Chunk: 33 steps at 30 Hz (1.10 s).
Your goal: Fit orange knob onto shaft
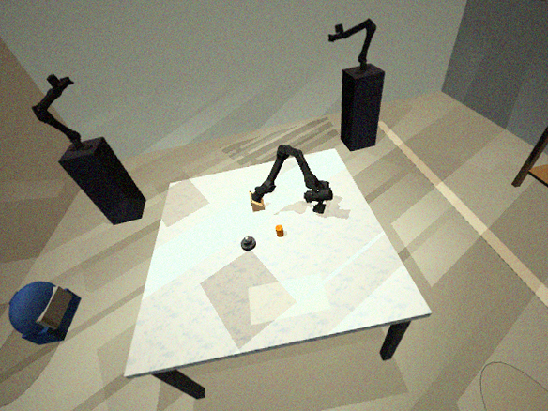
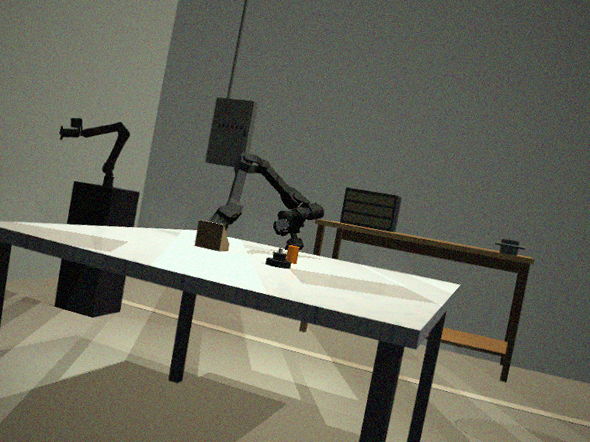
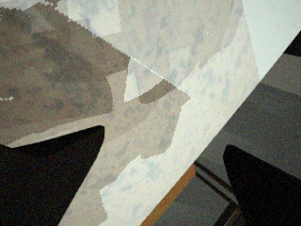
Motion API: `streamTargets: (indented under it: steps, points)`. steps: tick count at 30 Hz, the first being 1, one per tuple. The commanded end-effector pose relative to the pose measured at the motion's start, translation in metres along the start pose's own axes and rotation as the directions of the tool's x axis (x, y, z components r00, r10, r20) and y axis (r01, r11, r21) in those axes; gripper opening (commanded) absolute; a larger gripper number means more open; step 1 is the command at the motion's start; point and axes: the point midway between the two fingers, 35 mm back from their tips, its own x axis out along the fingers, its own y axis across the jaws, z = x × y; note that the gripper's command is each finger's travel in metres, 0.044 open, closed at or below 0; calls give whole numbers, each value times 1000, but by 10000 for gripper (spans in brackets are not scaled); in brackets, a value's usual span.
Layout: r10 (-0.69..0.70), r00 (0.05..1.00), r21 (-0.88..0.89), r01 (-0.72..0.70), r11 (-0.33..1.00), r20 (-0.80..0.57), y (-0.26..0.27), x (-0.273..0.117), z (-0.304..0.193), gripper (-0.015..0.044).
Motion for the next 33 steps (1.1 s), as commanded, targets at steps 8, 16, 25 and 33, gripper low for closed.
streamTargets:
  steps: [8,16,25,33]
  points:
    - [139,990,621,-114,775,8,-2,6,-11,440]
    - [302,953,995,-59,78,33,-11,9,-19,440]
    - [472,879,730,279,-624,68,-26,5,-20,440]
    - [572,816,303,524,-796,89,-38,-2,-18,440]
